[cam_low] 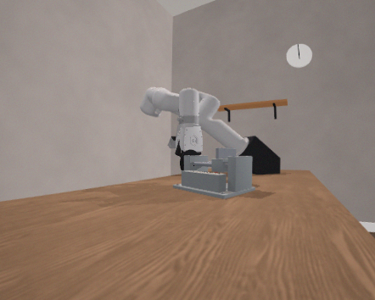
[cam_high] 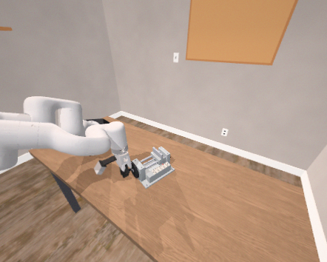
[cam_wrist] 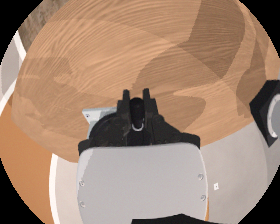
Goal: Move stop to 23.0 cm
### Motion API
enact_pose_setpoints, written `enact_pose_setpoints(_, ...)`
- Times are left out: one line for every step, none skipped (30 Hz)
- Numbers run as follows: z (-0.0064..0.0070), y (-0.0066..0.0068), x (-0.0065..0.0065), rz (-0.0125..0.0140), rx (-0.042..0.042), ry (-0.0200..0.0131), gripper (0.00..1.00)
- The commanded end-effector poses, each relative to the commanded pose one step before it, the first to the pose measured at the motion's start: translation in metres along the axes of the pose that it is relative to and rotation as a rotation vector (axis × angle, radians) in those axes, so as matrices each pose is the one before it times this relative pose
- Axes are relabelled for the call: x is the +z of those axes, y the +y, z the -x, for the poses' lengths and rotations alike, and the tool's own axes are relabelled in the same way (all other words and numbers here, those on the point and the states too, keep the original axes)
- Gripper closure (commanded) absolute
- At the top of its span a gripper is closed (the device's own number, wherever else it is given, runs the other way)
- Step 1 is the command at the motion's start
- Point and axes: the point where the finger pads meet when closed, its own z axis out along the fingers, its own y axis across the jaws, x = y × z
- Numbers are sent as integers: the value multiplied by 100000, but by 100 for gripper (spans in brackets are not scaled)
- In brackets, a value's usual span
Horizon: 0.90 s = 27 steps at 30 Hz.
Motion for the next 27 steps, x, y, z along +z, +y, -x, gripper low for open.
enact_pose_setpoints(46,20,-102,-93,-73,-104,94)
enact_pose_setpoints(0,7,-15,0,0,0,94)
enact_pose_setpoints(0,8,-16,0,0,0,94)
enact_pose_setpoints(0,8,-17,0,0,0,94)
enact_pose_setpoints(0,9,-18,0,0,0,94)
enact_pose_setpoints(0,10,-19,0,0,0,94)
enact_pose_setpoints(0,0,0,0,0,0,94)
enact_pose_setpoints(0,0,0,0,0,0,94)
enact_pose_setpoints(0,10,-21,0,0,0,94)
enact_pose_setpoints(0,11,-22,0,0,0,94)
enact_pose_setpoints(0,12,-23,0,0,0,94)
enact_pose_setpoints(0,12,-24,0,0,0,94)
enact_pose_setpoints(0,13,-26,0,0,0,94)
enact_pose_setpoints(0,14,-27,0,0,0,94)
enact_pose_setpoints(0,14,-28,0,0,0,94)
enact_pose_setpoints(0,15,-29,0,0,0,94)
enact_pose_setpoints(0,16,-31,0,0,0,94)
enact_pose_setpoints(0,16,-32,0,0,1,94)
enact_pose_setpoints(0,14,-34,0,0,0,94)
enact_pose_setpoints(0,10,-35,0,0,0,94)
enact_pose_setpoints(0,11,-37,0,0,0,94)
enact_pose_setpoints(0,11,-38,0,0,0,94)
enact_pose_setpoints(0,12,-40,0,0,0,94)
enact_pose_setpoints(0,0,0,0,0,0,94)
enact_pose_setpoints(0,0,0,0,0,0,94)
enact_pose_setpoints(0,12,-41,0,0,0,94)
enact_pose_setpoints(0,13,-43,0,0,0,94)
